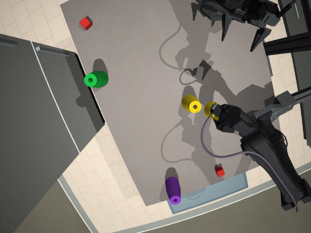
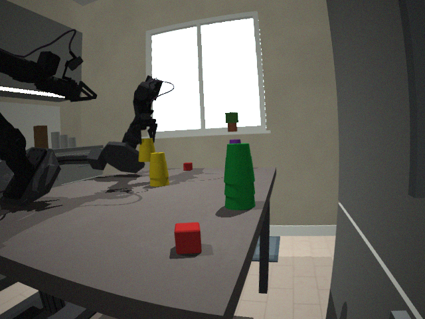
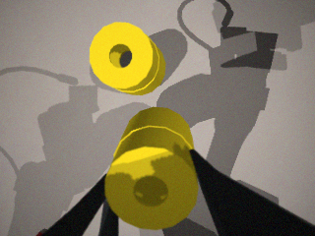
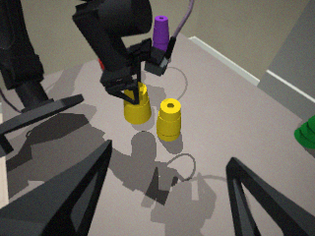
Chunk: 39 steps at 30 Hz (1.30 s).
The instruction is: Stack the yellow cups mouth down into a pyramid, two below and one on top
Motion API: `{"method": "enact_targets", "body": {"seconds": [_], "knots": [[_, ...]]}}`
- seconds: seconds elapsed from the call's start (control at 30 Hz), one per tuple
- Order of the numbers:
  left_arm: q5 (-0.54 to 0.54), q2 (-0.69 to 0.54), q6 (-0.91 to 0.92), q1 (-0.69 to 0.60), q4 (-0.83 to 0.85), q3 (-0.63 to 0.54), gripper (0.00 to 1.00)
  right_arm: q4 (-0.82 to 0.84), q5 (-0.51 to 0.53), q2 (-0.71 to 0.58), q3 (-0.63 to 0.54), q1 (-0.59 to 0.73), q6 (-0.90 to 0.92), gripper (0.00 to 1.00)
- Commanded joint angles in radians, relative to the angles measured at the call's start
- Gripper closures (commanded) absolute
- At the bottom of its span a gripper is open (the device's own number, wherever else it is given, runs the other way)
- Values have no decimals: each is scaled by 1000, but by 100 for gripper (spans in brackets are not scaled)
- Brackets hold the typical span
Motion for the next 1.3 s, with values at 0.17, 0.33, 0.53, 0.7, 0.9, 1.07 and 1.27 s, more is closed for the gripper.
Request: {"method": "enact_targets", "body": {"seconds": [0.17,0.33,0.53,0.7,0.9,1.07,1.27], "knots": [[-25,3,37,23,112,-61,100,12,10,-22,-1,13,-6,0],[-29,14,55,38,163,-95,100,12,10,-22,-1,13,-6,0],[-33,20,71,51,204,-121,100,12,10,-22,-1,13,-6,0],[-35,25,82,60,234,-140,100,12,10,-22,-1,13,-6,0],[-39,35,97,74,275,-163,100,12,10,-22,-1,13,-6,0],[-40,39,104,78,292,-171,100,12,10,-22,-1,13,-6,0],[-41,41,108,82,303,-177,100,12,10,-22,-1,13,-6,0]]}}
